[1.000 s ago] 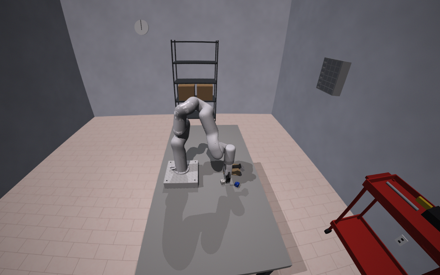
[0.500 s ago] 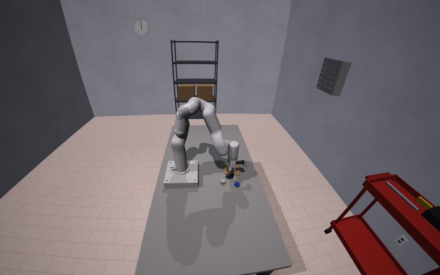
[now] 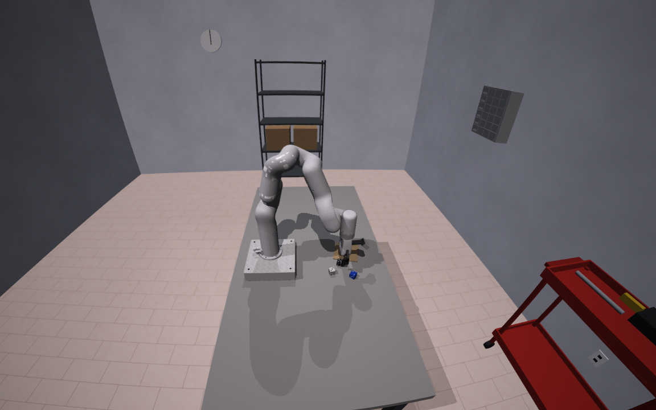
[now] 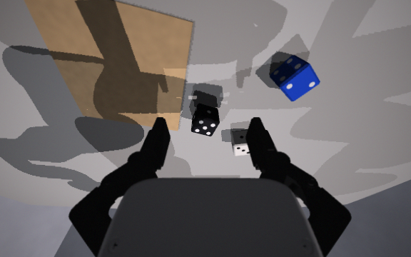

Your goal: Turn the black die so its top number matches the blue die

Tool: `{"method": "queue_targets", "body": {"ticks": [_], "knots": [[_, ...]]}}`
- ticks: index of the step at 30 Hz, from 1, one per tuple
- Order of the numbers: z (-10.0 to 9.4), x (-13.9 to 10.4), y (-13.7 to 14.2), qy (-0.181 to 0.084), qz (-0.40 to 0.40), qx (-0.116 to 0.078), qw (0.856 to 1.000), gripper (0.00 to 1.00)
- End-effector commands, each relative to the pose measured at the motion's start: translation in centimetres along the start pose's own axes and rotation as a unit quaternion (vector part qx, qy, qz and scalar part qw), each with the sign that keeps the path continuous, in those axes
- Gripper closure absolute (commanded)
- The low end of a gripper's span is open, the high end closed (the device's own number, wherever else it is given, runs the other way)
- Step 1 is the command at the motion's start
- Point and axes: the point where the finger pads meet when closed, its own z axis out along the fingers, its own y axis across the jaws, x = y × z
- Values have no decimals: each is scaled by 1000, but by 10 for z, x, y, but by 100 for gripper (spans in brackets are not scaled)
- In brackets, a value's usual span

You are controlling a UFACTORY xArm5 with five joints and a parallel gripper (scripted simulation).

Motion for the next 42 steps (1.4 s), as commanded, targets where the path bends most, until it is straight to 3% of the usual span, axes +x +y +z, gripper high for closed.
{"method": "queue_targets", "body": {"ticks": [1, 24, 31, 33, 38, 42], "knots": [[-1, 1, 0, 2, 0, 0, 1000, 0], [-4, 1, 0, 2, 0, 0, 1000, 0], [-43, 1, 1, 2, 0, 0, 1000, 0], [-43, 1, 1, 2, 0, 0, 1000, 0], [-79, 1, 1, 2, 0, 0, 1000, 0], [-96, 1, 1, 2, 0, 0, 1000, 0]]}}
